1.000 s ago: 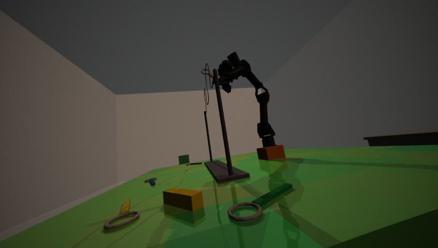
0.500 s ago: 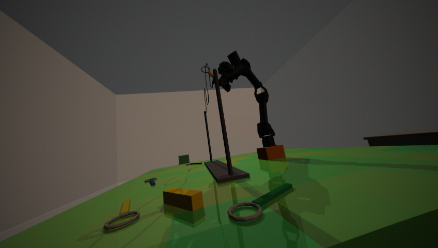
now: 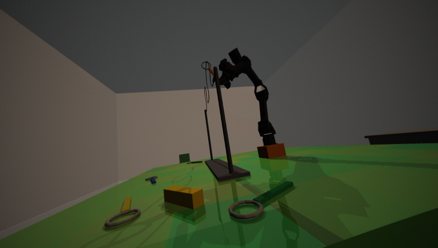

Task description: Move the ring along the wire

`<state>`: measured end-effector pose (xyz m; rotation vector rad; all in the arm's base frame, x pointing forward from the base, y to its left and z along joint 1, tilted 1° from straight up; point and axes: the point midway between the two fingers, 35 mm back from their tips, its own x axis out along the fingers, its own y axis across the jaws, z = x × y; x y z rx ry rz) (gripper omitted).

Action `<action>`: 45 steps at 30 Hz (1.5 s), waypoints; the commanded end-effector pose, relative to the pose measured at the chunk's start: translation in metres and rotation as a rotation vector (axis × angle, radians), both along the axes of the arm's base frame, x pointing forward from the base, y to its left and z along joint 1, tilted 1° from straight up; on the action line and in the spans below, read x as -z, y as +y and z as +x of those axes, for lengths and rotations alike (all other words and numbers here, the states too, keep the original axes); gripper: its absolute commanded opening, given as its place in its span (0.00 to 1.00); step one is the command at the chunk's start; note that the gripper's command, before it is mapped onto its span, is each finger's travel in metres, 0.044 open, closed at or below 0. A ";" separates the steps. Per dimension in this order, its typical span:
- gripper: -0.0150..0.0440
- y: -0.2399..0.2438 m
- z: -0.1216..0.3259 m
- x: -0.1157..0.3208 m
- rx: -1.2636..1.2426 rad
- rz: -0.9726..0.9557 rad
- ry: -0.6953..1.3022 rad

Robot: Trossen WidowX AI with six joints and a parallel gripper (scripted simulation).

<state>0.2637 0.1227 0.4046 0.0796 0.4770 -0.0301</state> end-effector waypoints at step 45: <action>0.00 -0.019 0.002 -0.002 0.018 -0.619 -0.038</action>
